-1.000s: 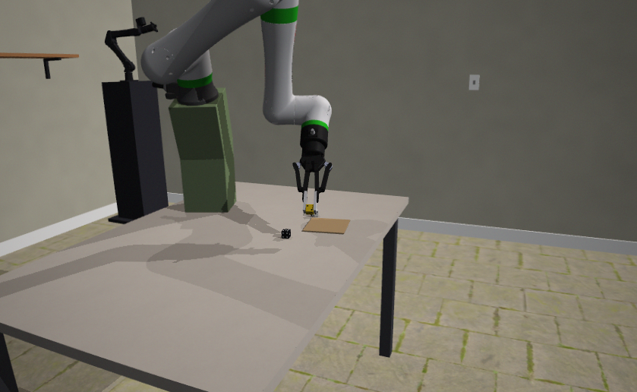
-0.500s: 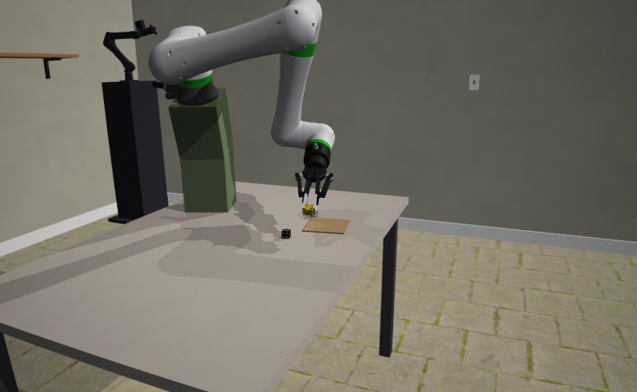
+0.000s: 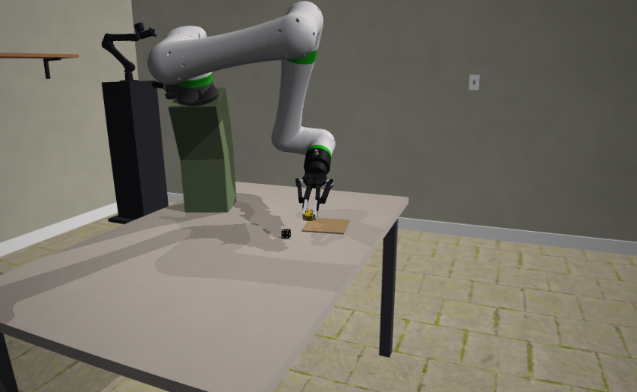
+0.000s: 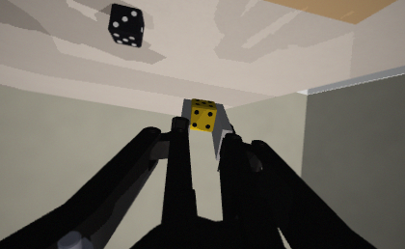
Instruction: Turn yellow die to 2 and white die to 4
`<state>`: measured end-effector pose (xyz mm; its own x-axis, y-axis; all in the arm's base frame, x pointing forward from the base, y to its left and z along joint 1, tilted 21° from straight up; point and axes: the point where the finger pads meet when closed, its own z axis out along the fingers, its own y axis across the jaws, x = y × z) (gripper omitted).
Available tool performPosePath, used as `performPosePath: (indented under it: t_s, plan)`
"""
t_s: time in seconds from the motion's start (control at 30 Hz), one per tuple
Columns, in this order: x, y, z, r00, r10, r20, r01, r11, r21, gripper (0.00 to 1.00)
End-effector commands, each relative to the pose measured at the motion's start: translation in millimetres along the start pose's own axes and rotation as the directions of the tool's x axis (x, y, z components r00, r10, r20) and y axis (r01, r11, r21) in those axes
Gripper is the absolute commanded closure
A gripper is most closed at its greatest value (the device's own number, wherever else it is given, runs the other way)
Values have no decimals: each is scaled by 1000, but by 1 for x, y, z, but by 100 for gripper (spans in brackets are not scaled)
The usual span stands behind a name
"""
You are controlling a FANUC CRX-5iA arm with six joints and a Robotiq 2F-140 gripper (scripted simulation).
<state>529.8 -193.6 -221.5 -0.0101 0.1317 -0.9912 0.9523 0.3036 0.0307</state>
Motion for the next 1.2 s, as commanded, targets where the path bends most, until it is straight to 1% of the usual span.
performPosePath:
  t_s: [0.0,0.1,0.17,0.37,0.53,1.17]
  plan:
    - [9,0,5,1000,0,0,0,1000,0,87]
    - [18,0,10,1000,0,0,0,1000,0,87]
    - [18,0,10,1000,0,0,0,1000,0,87]
    - [36,0,19,1000,0,0,0,1000,0,87]
    - [45,0,24,1000,0,0,0,1000,0,87]
    - [47,0,25,1000,0,0,0,1000,0,87]
